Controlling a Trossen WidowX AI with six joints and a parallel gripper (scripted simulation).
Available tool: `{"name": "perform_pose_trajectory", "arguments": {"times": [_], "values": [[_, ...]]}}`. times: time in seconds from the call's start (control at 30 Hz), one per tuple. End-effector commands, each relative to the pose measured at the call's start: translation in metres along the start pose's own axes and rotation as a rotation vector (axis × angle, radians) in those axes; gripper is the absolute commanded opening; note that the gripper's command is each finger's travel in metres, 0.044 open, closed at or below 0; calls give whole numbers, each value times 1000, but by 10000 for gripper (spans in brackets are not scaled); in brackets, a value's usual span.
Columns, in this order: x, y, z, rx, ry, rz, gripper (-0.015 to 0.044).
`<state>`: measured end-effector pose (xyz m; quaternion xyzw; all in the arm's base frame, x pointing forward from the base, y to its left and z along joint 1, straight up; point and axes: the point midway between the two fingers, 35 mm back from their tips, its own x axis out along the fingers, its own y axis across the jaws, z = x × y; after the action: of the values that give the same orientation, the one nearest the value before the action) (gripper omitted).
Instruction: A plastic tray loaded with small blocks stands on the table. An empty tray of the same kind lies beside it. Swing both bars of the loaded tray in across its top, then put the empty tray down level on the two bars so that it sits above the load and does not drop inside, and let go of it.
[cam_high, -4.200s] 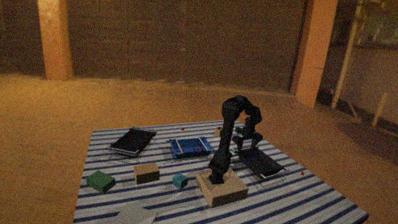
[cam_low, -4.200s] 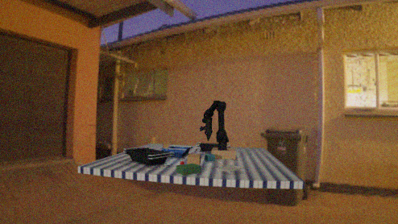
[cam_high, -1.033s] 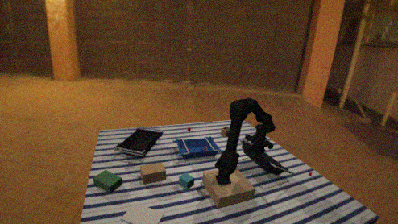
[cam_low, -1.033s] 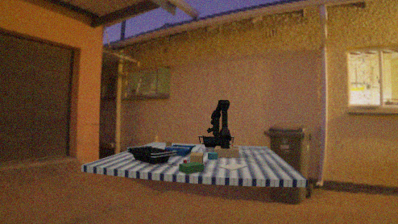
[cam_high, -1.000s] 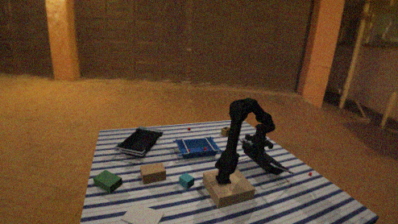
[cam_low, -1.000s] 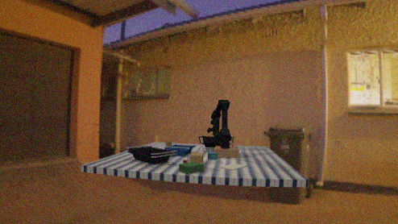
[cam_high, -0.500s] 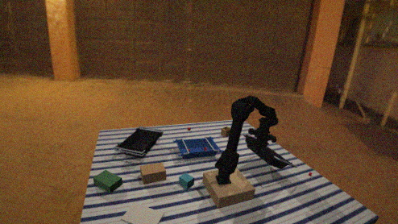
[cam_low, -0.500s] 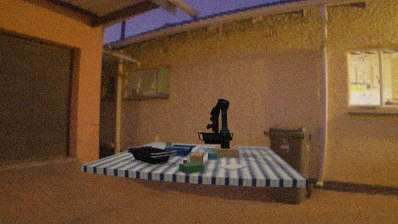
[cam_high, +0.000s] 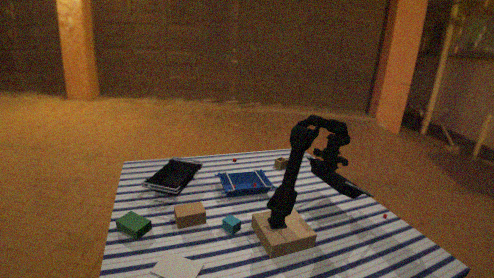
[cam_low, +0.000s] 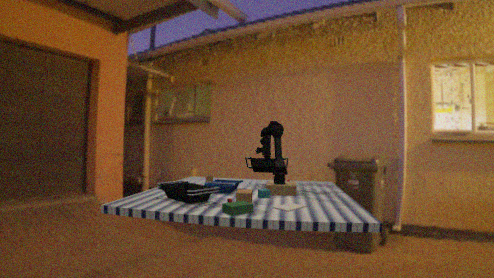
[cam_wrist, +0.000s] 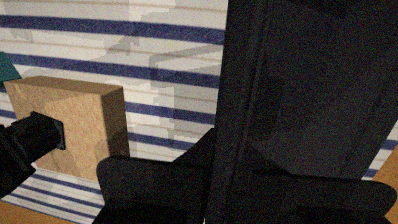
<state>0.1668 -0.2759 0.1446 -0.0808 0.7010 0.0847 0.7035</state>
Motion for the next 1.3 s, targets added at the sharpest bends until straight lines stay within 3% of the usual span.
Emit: {"name": "perform_pose_trajectory", "arguments": {"times": [0.0, 0.97, 1.27], "values": [[-19, -7, 2, -1, -9, -31, 0], [-21, -7, 3, -4, -9, -31, 0], [-21, 5, 33, -123, -10, -30, 0]]}}
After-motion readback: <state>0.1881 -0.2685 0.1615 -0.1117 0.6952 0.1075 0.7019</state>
